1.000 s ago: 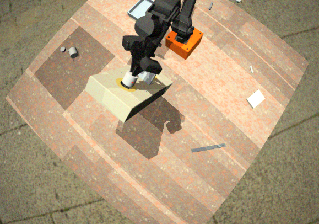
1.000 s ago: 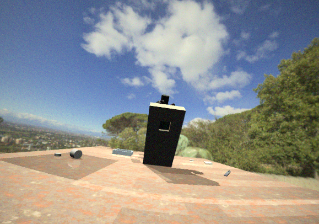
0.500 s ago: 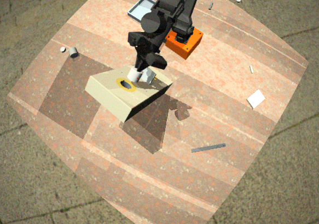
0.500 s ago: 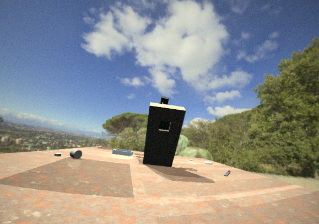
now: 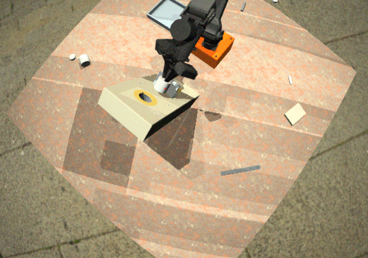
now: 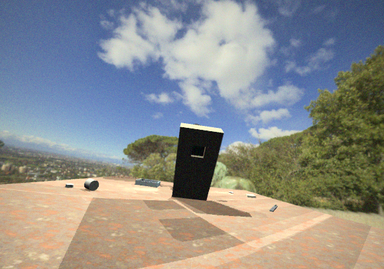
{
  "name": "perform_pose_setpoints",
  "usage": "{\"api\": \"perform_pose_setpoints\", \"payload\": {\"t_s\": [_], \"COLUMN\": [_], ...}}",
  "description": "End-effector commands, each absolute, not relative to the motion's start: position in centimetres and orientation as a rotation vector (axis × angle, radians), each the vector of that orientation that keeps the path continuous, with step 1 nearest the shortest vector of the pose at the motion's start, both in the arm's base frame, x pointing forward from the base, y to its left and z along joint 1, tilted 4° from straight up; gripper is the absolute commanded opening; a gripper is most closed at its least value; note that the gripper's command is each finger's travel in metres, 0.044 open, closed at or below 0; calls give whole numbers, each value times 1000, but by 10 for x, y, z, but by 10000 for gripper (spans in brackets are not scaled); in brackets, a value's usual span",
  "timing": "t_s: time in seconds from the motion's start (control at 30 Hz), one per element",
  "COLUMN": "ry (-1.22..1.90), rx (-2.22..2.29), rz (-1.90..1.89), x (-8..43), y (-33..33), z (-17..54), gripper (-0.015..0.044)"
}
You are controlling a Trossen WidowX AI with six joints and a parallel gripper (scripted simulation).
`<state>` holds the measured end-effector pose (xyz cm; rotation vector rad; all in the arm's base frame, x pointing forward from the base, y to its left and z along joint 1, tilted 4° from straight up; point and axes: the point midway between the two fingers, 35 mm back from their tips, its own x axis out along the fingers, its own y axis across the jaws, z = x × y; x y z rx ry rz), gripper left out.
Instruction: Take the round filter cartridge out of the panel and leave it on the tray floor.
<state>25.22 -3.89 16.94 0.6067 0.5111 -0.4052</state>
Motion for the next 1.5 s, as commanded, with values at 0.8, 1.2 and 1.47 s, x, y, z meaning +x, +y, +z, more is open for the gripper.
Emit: {"api": "perform_pose_setpoints", "payload": {"t_s": [0.8, 1.2, 1.47], "ry": [494, 481, 856], "rx": [601, 611, 203], "rz": [-403, -396, -312], "x": [284, 280, 260], "y": [-42, -35, -39], "z": [234, 308, 219], "gripper": [89, 351, 305]}}
